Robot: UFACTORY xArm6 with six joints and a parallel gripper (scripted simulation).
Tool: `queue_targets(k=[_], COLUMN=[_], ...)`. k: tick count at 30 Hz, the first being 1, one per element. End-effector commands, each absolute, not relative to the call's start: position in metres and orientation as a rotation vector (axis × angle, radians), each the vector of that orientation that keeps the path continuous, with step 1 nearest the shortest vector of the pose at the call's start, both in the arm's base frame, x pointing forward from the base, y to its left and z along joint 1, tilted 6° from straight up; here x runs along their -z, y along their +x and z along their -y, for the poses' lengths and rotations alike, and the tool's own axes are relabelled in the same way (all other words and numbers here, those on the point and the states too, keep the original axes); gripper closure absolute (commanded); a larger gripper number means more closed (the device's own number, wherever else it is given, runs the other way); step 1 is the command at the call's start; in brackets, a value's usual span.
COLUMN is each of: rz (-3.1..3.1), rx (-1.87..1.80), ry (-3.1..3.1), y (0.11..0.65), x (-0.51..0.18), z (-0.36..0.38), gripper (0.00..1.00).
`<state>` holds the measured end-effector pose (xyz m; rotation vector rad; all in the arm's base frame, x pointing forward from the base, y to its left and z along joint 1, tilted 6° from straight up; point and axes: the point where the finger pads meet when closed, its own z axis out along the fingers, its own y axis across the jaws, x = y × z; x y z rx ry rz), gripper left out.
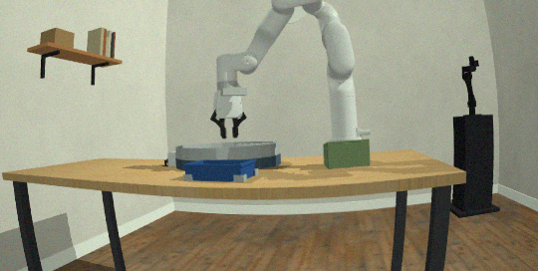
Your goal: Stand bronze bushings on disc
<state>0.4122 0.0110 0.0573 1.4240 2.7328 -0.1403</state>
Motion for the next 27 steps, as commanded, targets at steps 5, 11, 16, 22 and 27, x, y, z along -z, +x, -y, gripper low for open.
queue_targets(k=[5, 11, 16, 22, 27], rz=[-2.786, -2.824, -2.828, -2.828, -2.828], rx=[0.144, 0.147, 0.147, 0.147, 0.147], ry=[1.316, 1.238, 1.229, 1.229, 1.229], y=[0.426, 0.436, 0.437, 0.437, 0.437], x=[-0.047, -0.04, -0.039, -0.039, -0.039], z=[-0.114, -0.185, -0.193, -0.193, -0.193], gripper=[0.59, 0.59, 0.59, 0.59, 0.59])
